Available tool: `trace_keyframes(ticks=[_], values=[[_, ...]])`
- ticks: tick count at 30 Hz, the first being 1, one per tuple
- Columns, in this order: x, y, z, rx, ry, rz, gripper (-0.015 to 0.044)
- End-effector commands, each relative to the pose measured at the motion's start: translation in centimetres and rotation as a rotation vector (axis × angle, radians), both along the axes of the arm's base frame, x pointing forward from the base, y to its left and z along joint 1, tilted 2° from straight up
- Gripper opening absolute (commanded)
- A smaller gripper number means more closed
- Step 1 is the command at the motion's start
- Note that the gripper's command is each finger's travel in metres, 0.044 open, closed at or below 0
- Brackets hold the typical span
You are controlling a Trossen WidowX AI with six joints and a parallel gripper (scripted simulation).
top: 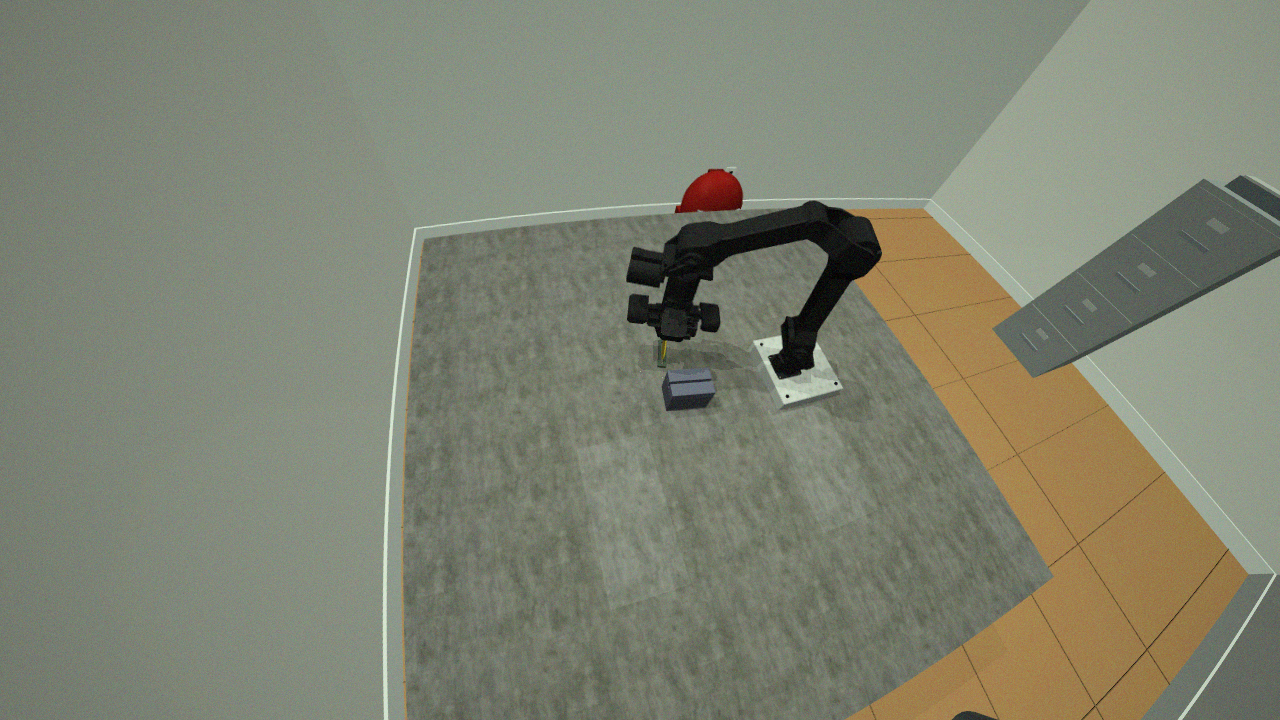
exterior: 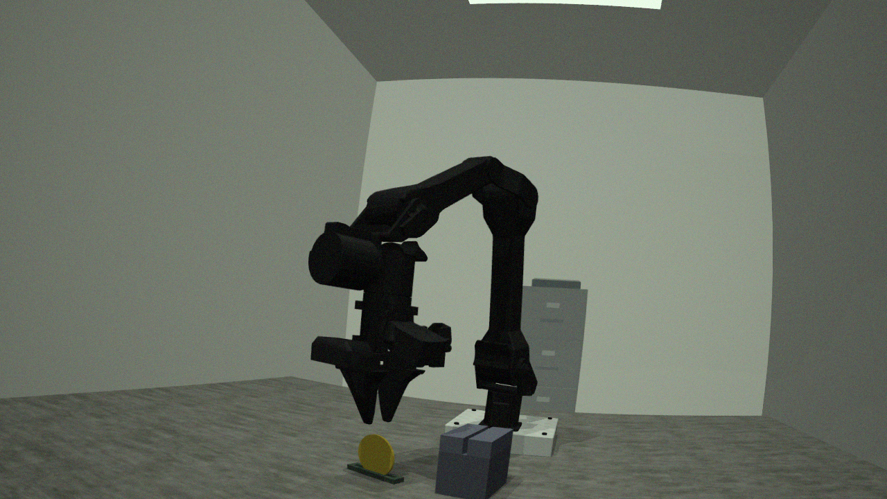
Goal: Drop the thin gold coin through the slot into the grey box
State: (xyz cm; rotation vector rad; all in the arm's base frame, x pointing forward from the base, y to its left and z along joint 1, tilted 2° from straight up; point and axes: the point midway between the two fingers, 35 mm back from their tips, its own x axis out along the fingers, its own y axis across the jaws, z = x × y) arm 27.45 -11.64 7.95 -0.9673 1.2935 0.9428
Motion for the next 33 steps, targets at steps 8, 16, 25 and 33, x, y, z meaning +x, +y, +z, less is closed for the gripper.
trace_keyframes(ticks=[8, 16, 25, 33], values=[[0.1, 0.0, -1.8, -0.002, 0.007, -0.004, 0.0161], [0.2, 0.0, -3.1, -0.002, 0.008, -0.004, 0.0161], [0.2, 0.0, -4.5, -0.002, 0.008, -0.004, 0.0161], [0.1, 0.1, -5.8, -0.002, 0.008, -0.004, 0.0161]])
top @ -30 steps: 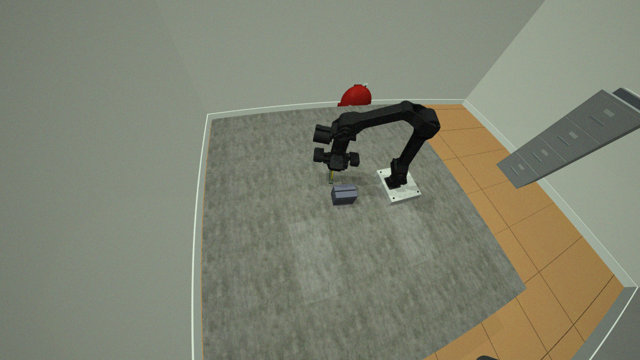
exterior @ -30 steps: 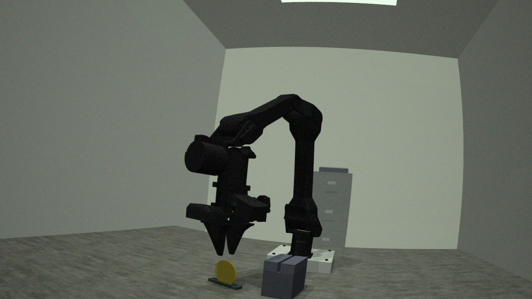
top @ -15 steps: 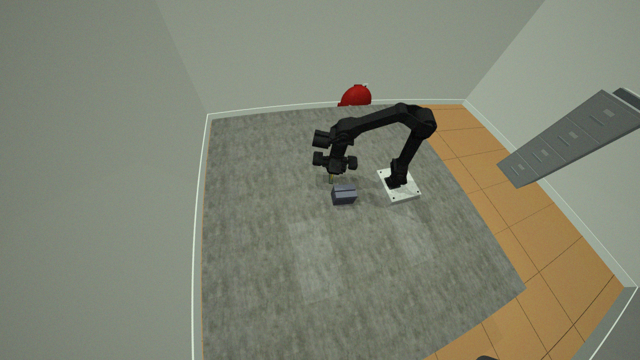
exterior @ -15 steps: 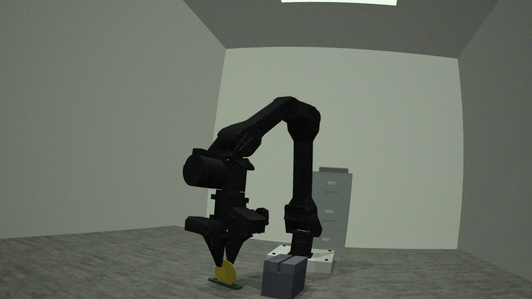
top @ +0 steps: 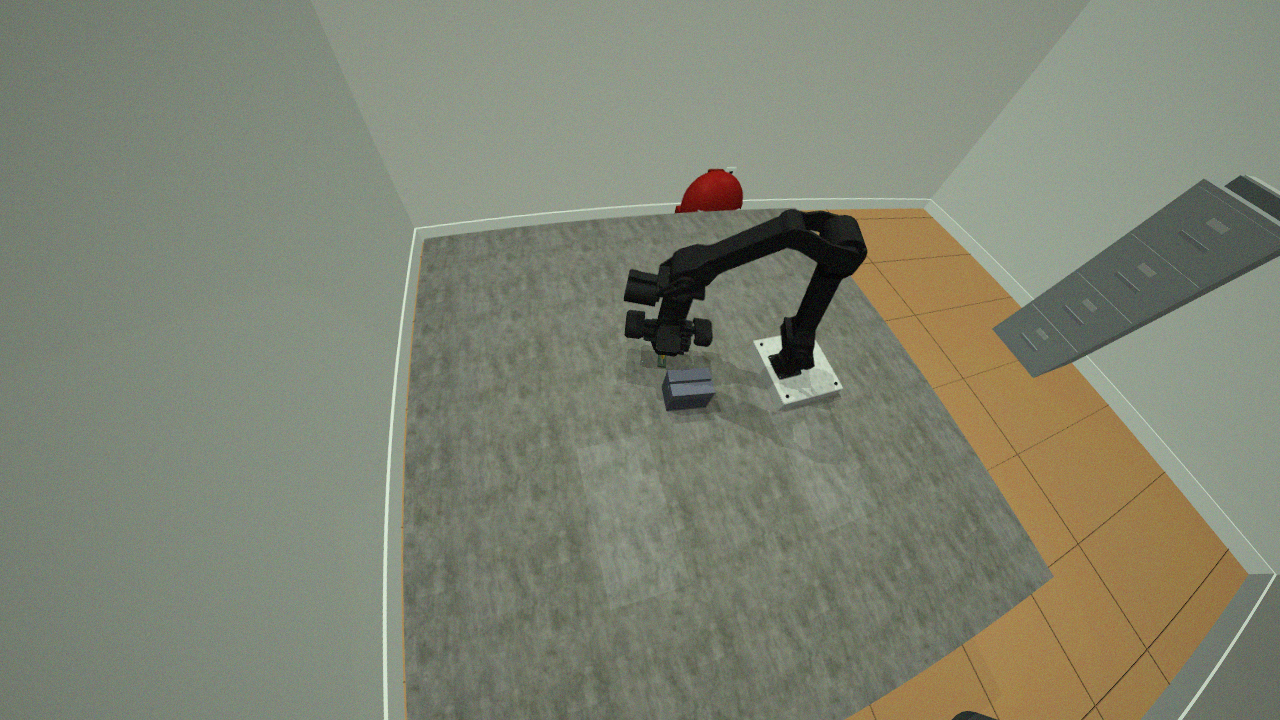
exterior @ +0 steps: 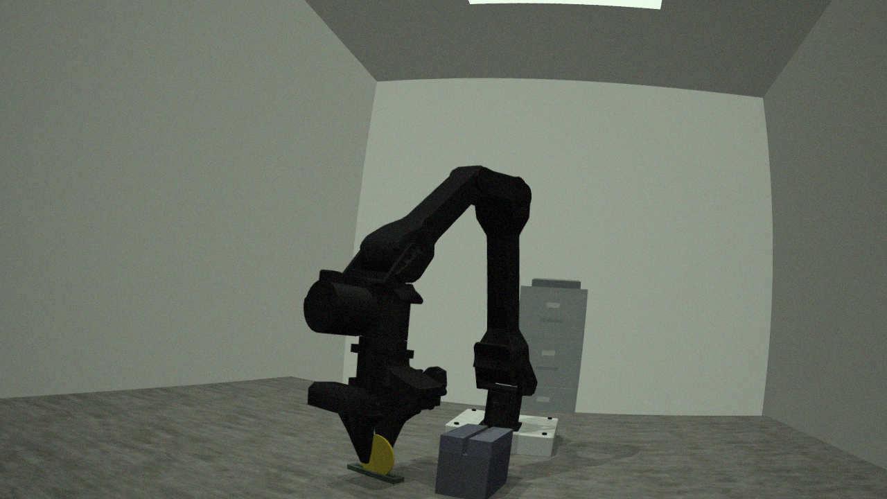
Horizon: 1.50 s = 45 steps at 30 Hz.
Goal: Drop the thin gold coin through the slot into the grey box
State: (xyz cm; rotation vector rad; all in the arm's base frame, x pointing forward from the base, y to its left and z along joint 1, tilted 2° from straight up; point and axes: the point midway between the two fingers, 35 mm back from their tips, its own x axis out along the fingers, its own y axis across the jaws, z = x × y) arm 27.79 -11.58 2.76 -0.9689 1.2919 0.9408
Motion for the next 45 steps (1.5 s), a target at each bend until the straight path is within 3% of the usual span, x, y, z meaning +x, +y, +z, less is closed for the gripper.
trace_keyframes(ticks=[1, 5, 11, 21, 45], values=[[-0.2, 0.0, -0.7, -0.001, 0.01, -0.004, 0.0161], [-0.2, 0.1, -1.1, -0.001, 0.01, -0.004, 0.0161], [-0.2, 0.1, -1.1, -0.001, 0.01, -0.004, 0.0003], [-0.2, 0.1, -1.0, -0.001, 0.01, -0.004, 0.0], [-0.1, -0.2, 5.0, -0.001, 0.01, -0.004, 0.0]])
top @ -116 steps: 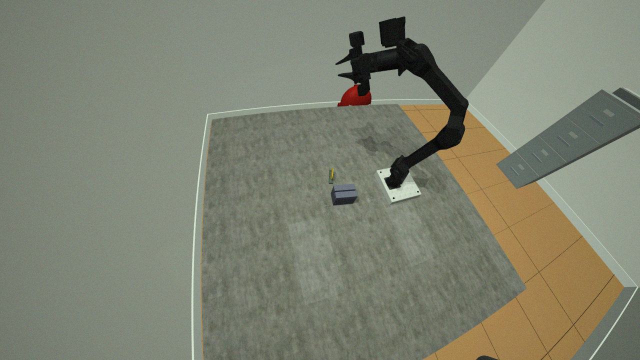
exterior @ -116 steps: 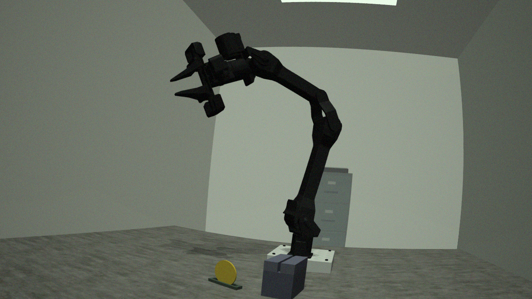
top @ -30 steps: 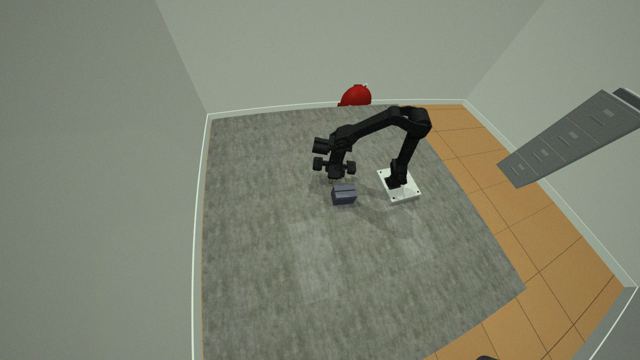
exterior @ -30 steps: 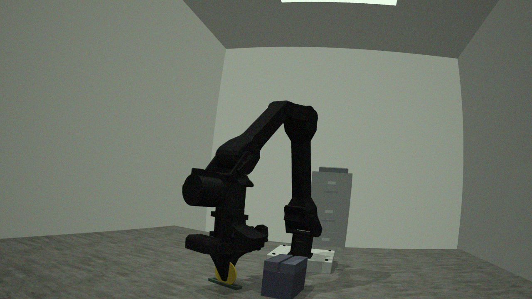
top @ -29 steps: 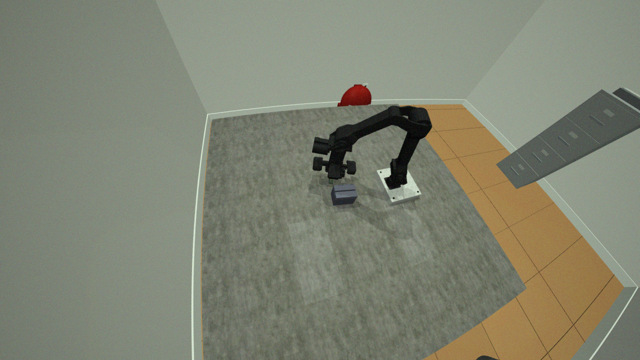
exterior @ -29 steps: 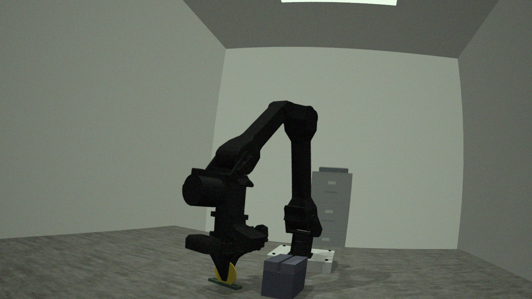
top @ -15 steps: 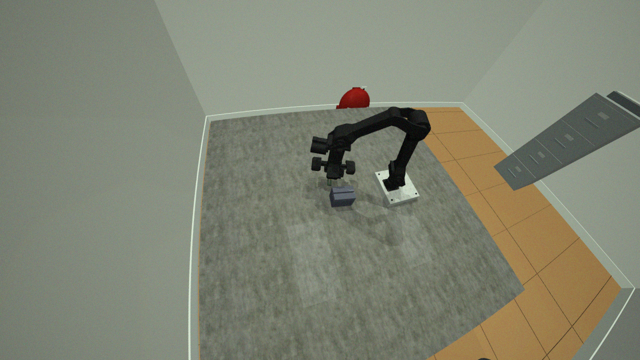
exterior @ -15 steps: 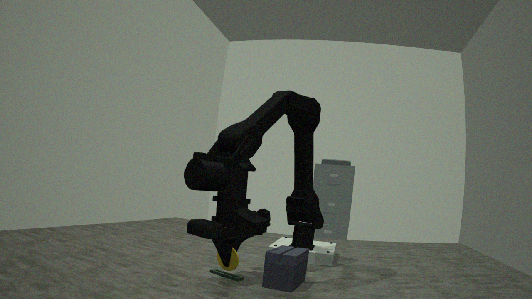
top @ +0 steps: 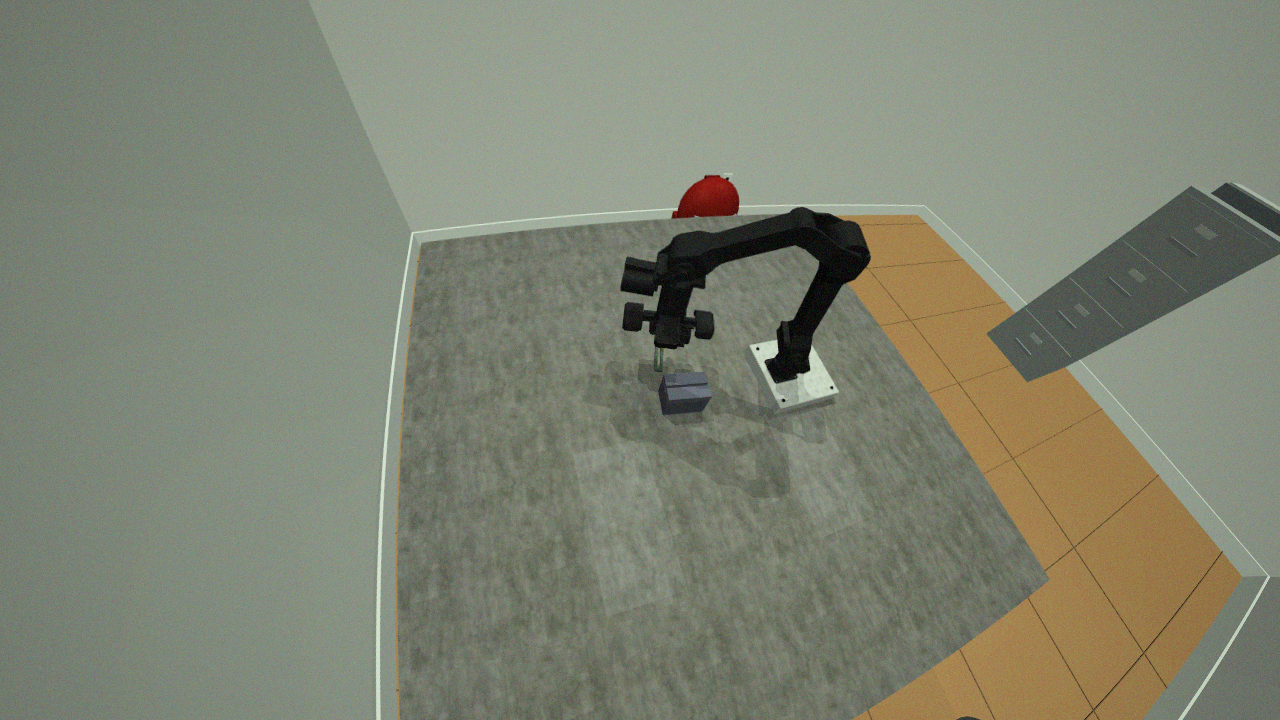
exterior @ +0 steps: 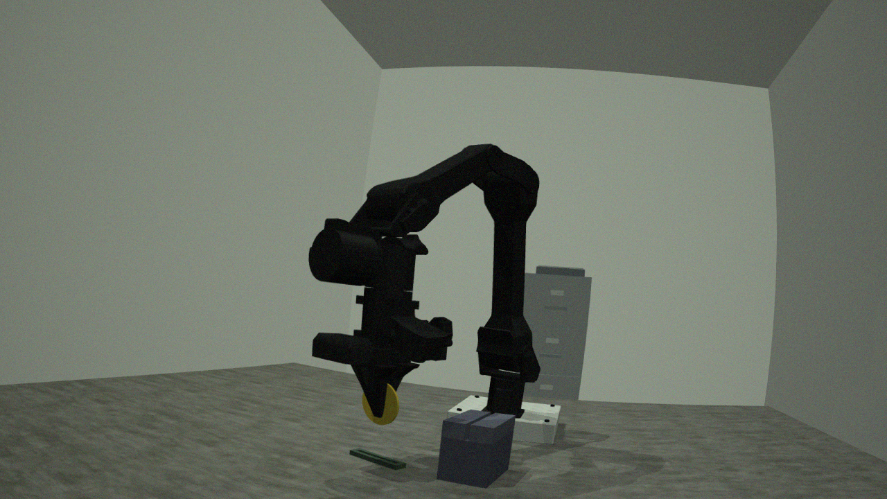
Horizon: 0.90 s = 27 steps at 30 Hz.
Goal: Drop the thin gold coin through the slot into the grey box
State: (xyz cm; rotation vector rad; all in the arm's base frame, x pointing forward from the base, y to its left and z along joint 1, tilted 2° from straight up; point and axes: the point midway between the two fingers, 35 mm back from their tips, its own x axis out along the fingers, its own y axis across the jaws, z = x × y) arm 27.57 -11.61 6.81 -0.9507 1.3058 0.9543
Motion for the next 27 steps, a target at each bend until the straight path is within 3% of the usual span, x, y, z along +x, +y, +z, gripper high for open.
trace_keyframes(ticks=[1, 16, 27], values=[[0.1, -0.2, 1.2, -0.01, -0.011, 0.001, 0.0], [-0.4, 0.0, 4.4, -0.01, -0.01, -0.005, 0.0], [-0.3, 0.1, 4.4, 0.004, -0.003, -0.358, 0.0]])
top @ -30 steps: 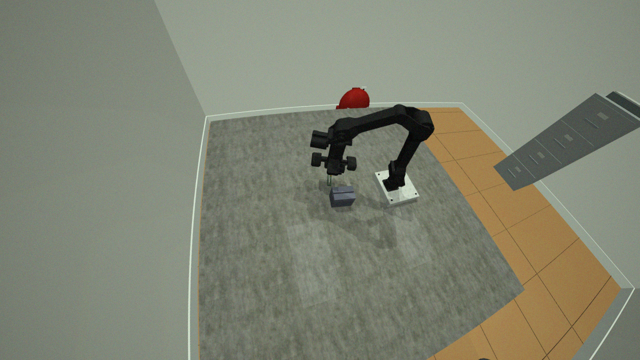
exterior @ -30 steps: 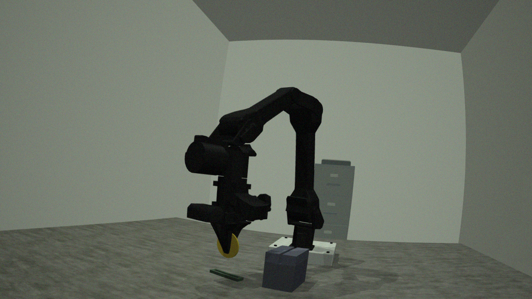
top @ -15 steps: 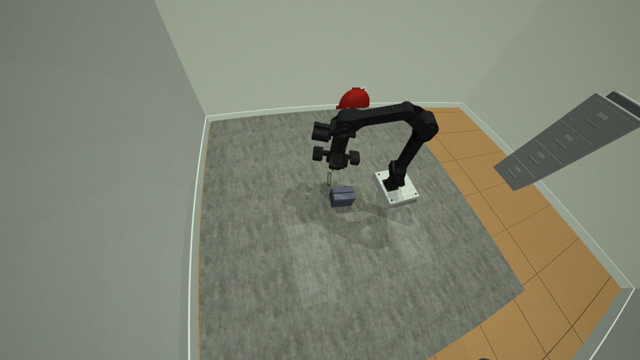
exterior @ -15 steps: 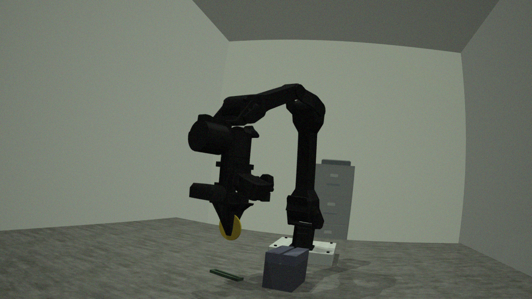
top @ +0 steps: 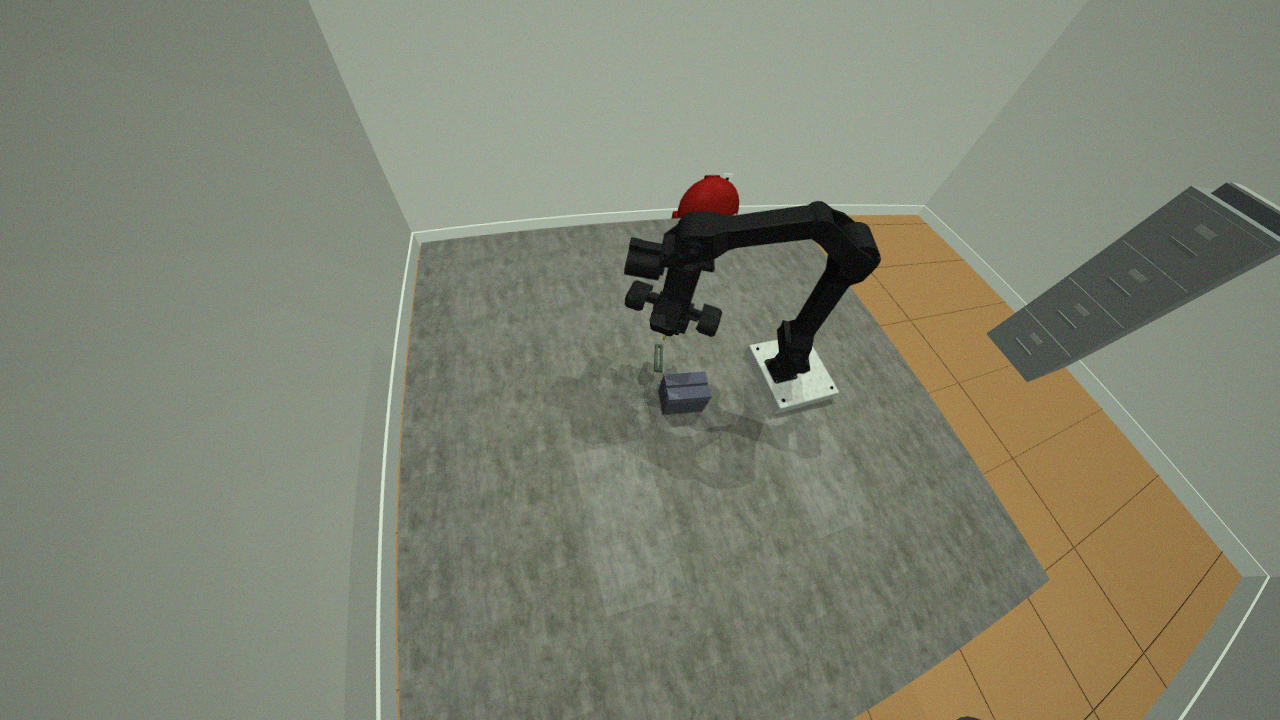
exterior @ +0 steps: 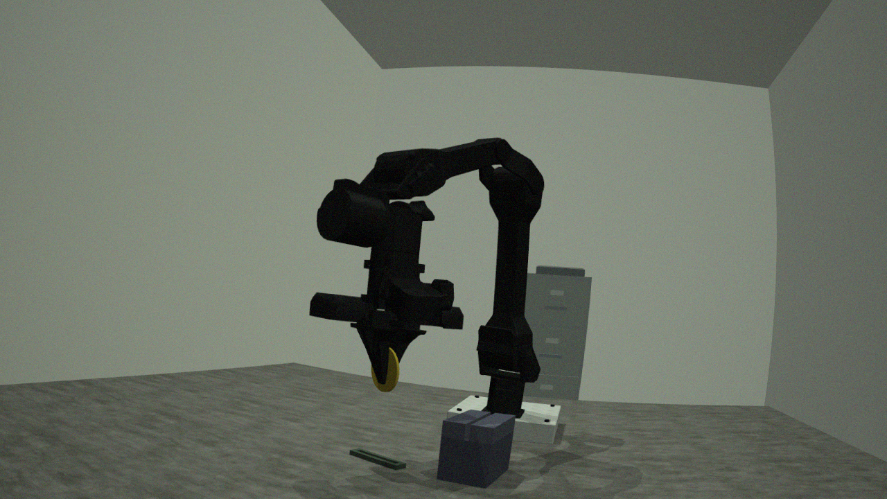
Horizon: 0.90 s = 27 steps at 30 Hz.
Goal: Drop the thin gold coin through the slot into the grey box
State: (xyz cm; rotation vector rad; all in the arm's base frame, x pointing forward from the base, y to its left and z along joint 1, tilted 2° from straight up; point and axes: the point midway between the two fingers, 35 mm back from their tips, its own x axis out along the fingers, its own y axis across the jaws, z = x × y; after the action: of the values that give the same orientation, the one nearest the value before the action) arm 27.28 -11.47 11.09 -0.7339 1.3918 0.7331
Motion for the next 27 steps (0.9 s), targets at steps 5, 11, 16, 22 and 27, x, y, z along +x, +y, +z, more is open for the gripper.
trace_keyframes(ticks=[5, 11, 16, 22, 27], values=[[0.09, 0.01, 0.13, 0.005, 0.004, -0.242, 0.0], [0.16, 0.08, 0.14, 0.014, 0.008, -0.447, 0.0], [0.22, 0.15, 0.15, 0.022, 0.011, -0.618, 0.0], [0.28, 0.22, 0.17, 0.031, 0.015, -0.824, 0.0], [0.34, 0.29, 0.18, 0.039, 0.018, -0.995, 0.0]])
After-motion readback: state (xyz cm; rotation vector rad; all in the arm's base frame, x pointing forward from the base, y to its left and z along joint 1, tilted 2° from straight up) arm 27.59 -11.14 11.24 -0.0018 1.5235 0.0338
